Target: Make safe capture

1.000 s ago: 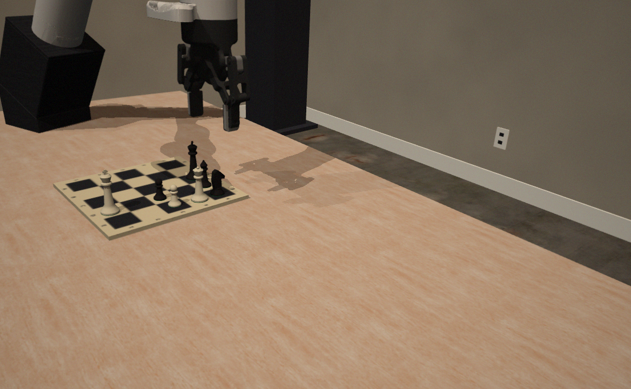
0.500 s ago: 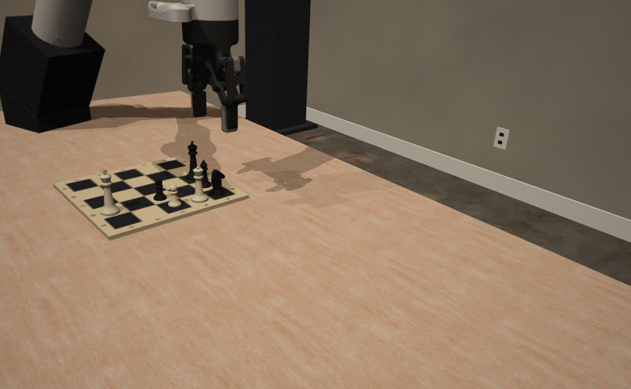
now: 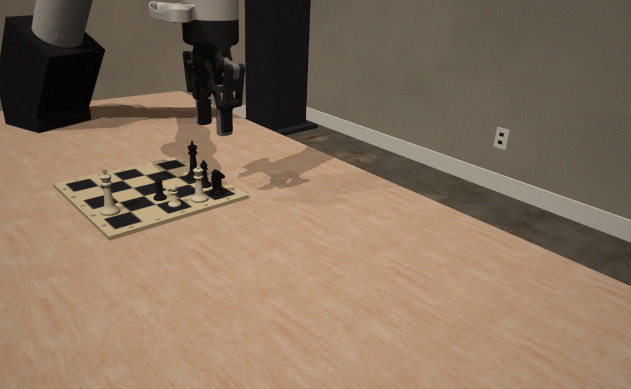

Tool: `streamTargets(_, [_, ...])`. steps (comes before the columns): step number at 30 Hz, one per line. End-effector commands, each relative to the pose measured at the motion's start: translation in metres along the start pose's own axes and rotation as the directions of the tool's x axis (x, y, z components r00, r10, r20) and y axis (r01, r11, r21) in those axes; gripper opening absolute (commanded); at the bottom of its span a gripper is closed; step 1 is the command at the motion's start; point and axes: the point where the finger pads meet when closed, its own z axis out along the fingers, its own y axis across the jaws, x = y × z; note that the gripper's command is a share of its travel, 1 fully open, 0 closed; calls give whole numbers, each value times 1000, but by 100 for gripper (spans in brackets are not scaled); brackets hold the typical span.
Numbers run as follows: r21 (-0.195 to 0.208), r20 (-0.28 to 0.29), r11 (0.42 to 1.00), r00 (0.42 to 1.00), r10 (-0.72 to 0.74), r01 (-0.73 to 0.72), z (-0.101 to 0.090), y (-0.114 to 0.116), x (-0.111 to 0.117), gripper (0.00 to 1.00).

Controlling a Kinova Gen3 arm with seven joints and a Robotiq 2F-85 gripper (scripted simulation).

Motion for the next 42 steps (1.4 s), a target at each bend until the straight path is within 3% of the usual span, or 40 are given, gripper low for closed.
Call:
streamTargets(1, [1, 0, 1000, 1000, 0, 0, 0, 0, 0, 37])
streamTargets(42, [1, 0, 1000, 1000, 0, 0, 4, -1, 0, 37])
